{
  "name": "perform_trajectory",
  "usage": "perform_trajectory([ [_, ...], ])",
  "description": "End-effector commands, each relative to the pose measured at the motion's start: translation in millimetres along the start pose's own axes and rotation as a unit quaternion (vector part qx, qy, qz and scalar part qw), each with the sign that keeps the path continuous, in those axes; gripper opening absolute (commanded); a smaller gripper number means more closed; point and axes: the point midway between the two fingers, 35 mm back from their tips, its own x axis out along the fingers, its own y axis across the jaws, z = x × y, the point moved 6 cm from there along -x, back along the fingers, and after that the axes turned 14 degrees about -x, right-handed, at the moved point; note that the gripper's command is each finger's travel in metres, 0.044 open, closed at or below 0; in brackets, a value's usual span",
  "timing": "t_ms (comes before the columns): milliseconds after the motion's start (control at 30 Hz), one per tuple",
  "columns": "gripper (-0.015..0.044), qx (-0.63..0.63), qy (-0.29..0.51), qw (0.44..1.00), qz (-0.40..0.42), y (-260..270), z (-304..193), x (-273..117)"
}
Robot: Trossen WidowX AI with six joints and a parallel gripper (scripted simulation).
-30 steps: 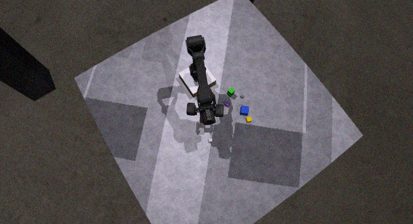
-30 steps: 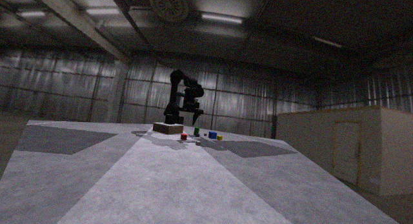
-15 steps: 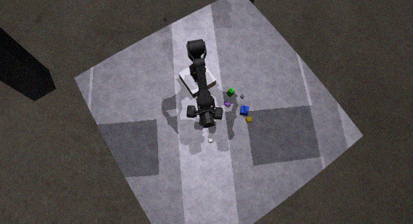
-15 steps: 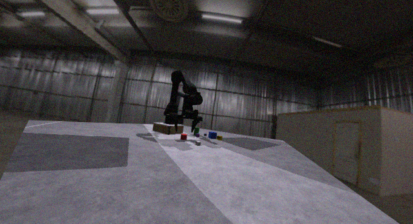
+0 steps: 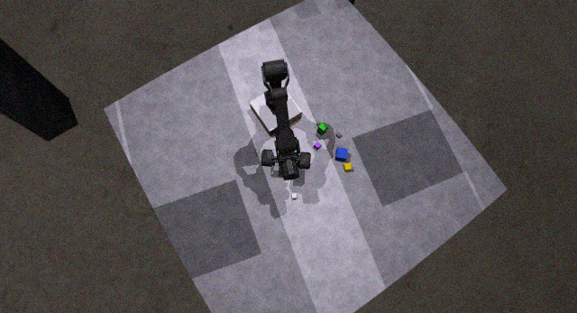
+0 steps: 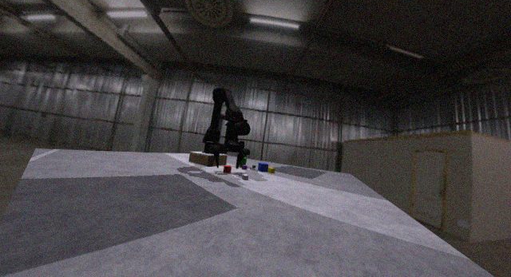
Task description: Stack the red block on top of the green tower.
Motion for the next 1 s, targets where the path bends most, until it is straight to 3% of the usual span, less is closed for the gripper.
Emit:
perform_trajectory([
  [0, 0.044, -0.002, 0.001, 1.0, 0.002, 0.4, -0.9, 6.8],
  [600, 0.044, -0.002, 0.001, 1.0, 0.002, 0.4, -1.3, 12.0],
  [967, 0.0151, -0.002, 0.001, 1.0, 0.002, 0.4, -1.3, 12.0],
])
